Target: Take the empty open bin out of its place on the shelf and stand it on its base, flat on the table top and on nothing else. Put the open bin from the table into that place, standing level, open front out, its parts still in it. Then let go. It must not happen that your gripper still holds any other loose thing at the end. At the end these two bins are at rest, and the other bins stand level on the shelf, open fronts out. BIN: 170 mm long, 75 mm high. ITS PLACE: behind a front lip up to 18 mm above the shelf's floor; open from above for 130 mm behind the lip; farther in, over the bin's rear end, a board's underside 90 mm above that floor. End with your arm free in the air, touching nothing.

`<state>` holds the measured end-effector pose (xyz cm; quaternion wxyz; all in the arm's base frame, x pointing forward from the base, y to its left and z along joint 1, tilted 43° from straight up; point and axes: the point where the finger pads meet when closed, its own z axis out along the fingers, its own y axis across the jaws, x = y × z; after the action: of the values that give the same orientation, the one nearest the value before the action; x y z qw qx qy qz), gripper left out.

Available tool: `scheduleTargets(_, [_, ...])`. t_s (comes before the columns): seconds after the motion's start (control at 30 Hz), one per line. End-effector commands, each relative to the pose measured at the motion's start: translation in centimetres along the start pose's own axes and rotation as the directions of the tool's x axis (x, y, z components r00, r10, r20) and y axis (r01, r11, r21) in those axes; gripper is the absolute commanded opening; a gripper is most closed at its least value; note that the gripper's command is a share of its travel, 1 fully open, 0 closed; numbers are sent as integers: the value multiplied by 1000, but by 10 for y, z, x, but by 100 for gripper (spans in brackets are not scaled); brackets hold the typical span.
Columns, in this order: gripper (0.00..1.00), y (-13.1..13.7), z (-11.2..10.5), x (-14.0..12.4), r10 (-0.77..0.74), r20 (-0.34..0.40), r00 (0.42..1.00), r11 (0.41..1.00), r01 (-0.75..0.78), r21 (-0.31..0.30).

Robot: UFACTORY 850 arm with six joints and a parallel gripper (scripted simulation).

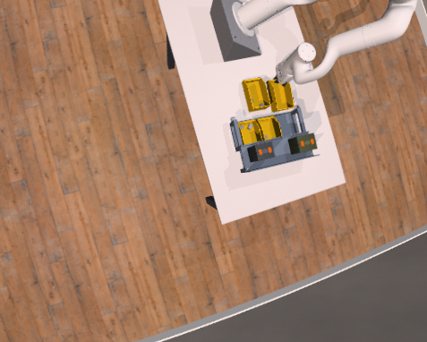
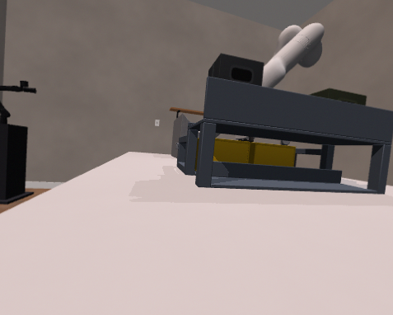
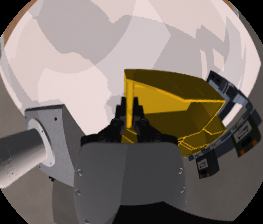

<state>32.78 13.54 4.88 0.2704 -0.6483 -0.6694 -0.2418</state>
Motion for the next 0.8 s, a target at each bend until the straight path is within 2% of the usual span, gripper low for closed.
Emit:
scheduleTargets(0.0, [0,1,0,0,0,0,1000,1000,0,-1])
scheduleTargets(0.33, [0,1,2,0,0,0,1000,1000,0,-1])
scheduleTargets(0.77, [0,1,16,0,0,0,1000,1000,0,-1])
